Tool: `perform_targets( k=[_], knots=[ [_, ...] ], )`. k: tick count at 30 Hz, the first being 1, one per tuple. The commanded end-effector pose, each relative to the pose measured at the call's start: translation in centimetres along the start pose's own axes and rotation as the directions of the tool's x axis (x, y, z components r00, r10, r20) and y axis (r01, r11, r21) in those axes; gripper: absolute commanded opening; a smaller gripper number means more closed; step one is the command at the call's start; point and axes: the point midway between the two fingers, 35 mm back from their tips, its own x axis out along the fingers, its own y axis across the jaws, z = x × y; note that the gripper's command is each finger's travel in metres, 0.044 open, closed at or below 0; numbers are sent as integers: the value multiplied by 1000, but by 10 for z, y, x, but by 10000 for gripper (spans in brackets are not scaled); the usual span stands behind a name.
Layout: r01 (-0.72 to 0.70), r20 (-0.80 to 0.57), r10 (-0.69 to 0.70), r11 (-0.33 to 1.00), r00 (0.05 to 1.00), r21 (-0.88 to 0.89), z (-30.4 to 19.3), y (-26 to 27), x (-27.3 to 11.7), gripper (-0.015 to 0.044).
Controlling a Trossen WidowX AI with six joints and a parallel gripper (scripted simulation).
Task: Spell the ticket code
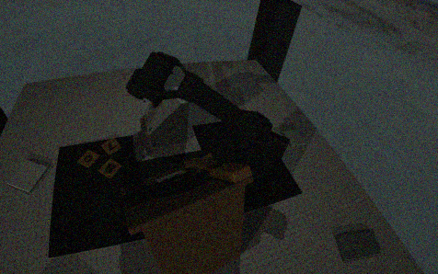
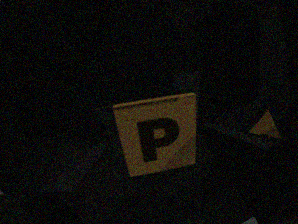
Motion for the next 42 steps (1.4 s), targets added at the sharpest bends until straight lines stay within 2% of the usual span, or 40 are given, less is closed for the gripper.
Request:
perform_targets(
  k=[1,5,20,29,42],
  knots=[
    [5,1,-5,1000,1000,-5,-1,-1,1,340],
    [5,1,-5,1000,1000,-5,-1,-1,1,340],
    [5,1,-5,1000,1000,-5,-1,0,1,240],
    [4,1,-4,1000,1000,-5,-2,-1,-7,4],
    [4,0,-4,1000,1000,-5,-3,-2,-17,0]
  ],
)
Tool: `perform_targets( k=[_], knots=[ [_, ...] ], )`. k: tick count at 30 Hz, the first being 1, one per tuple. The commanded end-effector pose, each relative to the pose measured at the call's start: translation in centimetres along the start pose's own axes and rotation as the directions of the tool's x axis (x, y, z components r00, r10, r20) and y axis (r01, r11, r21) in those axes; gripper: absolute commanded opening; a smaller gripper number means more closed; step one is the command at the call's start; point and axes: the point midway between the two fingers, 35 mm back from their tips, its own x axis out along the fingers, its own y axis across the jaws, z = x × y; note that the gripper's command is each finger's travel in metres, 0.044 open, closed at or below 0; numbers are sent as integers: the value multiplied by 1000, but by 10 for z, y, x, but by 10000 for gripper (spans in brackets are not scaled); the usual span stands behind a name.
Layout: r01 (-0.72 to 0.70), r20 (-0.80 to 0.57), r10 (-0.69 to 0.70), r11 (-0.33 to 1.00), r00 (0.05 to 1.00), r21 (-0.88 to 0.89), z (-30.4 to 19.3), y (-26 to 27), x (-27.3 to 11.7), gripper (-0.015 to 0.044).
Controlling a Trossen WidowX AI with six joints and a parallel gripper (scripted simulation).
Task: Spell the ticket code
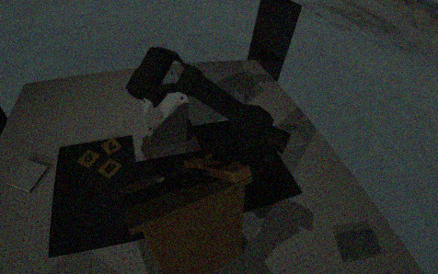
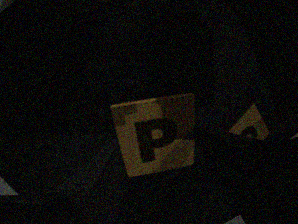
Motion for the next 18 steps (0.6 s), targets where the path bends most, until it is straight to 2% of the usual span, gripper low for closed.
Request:
perform_targets(
  k=[1,18],
  knots=[
    [-3,-3,3,1000,1000,4,0,0,-3,0],
    [-3,-3,3,1000,1000,4,-1,-1,-16,0]
  ],
)
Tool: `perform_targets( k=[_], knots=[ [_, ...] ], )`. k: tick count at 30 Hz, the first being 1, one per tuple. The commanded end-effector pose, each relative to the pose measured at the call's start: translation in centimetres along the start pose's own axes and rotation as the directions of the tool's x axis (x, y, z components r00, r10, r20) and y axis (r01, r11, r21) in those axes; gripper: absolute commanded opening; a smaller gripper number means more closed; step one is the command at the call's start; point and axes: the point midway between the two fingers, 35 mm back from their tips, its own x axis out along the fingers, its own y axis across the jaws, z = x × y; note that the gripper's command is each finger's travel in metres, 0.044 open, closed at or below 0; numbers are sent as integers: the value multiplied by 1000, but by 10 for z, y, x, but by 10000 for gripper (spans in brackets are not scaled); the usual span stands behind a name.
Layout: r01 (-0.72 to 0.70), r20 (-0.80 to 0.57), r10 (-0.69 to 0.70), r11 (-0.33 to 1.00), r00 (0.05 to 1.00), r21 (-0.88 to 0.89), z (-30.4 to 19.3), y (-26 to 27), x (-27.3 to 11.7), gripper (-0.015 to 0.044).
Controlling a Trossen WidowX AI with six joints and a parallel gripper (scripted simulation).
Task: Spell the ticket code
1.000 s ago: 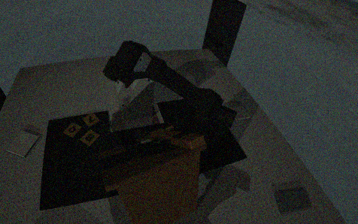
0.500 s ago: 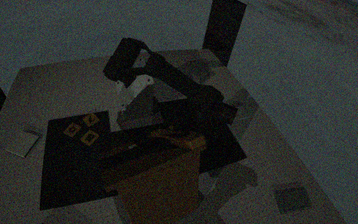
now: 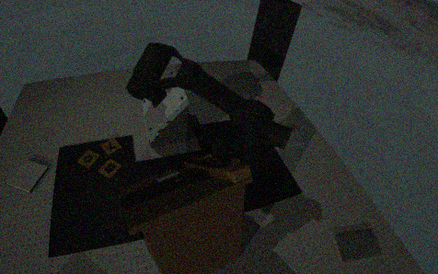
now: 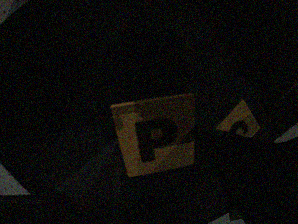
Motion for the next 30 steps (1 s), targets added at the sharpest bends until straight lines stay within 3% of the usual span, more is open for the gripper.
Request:
perform_targets(
  k=[1,16,30],
  knots=[
    [-2,0,2,1000,1000,1,0,0,0,0],
    [-249,-1,250,965,968,79,18,24,-49,0],
    [-429,73,432,901,899,-59,41,17,-122,0]
  ],
)
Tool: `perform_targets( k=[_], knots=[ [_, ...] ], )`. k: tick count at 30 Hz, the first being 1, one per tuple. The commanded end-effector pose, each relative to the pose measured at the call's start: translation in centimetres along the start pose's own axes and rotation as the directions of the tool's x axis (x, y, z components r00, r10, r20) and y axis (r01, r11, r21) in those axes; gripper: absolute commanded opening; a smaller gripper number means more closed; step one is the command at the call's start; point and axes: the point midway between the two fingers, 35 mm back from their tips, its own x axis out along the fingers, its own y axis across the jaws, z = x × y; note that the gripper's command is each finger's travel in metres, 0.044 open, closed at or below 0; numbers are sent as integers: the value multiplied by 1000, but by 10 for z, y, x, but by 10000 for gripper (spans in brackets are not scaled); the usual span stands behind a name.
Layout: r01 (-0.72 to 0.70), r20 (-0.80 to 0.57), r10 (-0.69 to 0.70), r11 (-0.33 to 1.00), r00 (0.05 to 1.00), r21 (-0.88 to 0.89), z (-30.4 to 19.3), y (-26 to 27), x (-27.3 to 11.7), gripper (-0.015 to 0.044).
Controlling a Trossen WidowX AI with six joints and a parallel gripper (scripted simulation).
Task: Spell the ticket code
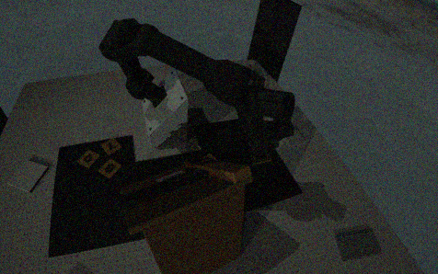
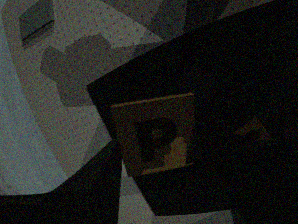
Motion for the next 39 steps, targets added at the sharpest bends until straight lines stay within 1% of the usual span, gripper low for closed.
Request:
perform_targets(
  k=[1,12,22,27,30,39],
  knots=[
    [-38,10,38,998,999,-40,3,1,-13,0],
    [-176,105,196,969,975,-176,40,2,-69,0],
    [-254,206,325,916,923,-310,69,-6,-122,0],
    [-270,253,377,888,891,-371,81,-13,-146,0],
    [-270,269,389,881,881,-390,87,-19,-153,0],
    [-208,341,367,883,865,-422,126,-77,-165,0]
  ],
)
